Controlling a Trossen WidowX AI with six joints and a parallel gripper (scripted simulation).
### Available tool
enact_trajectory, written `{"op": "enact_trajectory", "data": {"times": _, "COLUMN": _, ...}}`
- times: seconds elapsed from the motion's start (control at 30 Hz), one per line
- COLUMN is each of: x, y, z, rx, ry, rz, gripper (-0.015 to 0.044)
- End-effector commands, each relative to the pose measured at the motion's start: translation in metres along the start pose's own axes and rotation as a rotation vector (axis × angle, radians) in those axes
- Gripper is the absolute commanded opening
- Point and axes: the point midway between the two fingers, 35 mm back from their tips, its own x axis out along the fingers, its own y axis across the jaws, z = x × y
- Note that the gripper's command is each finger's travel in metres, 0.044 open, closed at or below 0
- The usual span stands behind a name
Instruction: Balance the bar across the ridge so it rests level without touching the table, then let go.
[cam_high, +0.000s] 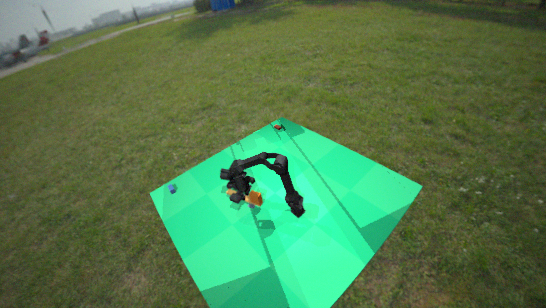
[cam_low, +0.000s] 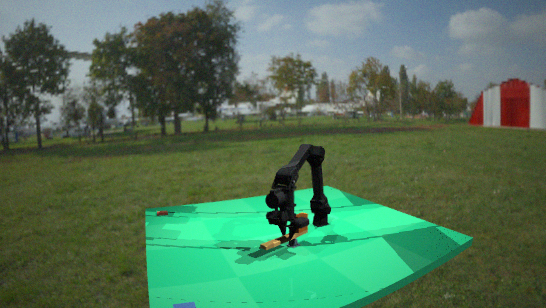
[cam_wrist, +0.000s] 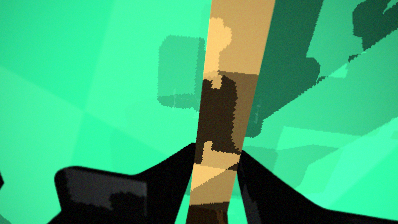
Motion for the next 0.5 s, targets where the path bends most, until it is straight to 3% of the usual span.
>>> {"op": "enact_trajectory", "data": {"times": 0.0, "x": 0.0038, "y": 0.0003, "z": 0.0002, "rx": 0.002, "ry": 0.005, "rz": 0.001, "gripper": 0.0000}}
{"op": "enact_trajectory", "data": {"times": 0.47, "x": 0.0007, "y": 0.0004, "z": 0.0005, "rx": 0.002, "ry": 0.005, "rz": 0.001, "gripper": 0.0000}}
